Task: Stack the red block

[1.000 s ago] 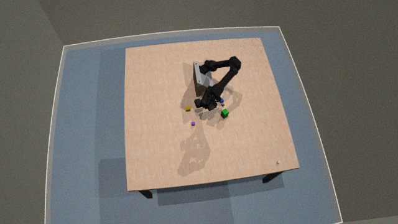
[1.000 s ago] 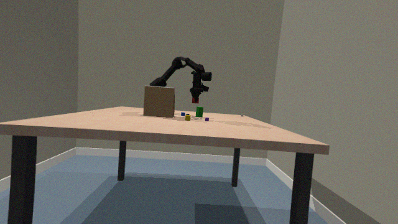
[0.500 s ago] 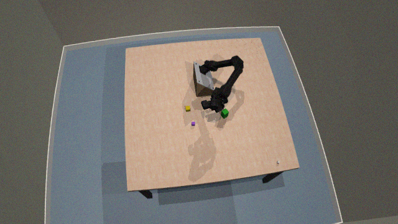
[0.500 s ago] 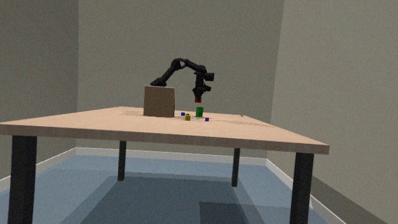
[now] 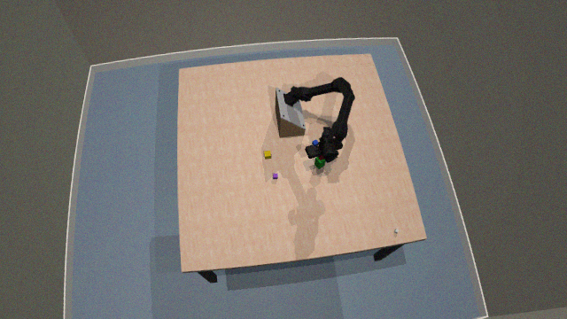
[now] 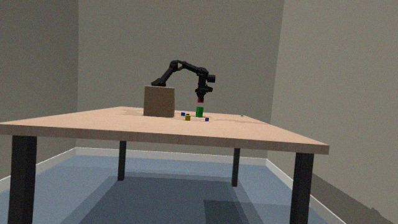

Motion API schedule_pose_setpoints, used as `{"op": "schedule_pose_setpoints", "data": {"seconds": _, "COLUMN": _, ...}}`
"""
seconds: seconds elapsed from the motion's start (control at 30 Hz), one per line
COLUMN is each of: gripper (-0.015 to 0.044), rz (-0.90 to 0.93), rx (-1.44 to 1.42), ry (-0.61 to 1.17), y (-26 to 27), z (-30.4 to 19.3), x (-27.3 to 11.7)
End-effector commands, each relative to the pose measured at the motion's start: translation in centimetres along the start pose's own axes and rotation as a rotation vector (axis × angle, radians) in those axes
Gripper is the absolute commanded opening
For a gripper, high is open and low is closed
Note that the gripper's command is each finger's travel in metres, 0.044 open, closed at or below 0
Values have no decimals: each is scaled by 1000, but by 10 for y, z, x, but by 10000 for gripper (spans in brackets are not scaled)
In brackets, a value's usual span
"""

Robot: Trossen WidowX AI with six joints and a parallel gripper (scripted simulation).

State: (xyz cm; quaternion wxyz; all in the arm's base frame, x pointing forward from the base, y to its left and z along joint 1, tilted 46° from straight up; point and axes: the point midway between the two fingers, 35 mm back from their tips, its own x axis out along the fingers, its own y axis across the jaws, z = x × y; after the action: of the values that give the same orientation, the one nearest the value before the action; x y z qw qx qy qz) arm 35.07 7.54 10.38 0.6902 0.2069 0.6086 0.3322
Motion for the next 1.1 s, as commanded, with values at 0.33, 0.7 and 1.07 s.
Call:
{"op": "schedule_pose_setpoints", "data": {"seconds": 0.33, "gripper": 0, "rz": 4, "rx": 8, "ry": -2, "y": 1, "z": 0, "x": 35}}
{"op": "schedule_pose_setpoints", "data": {"seconds": 0.7, "gripper": 0, "rz": 4, "rx": 8, "ry": -2, "y": 1, "z": 0, "x": 35}}
{"op": "schedule_pose_setpoints", "data": {"seconds": 1.07, "gripper": 0, "rz": 4, "rx": 8, "ry": -2, "y": 1, "z": 0, "x": 36}}
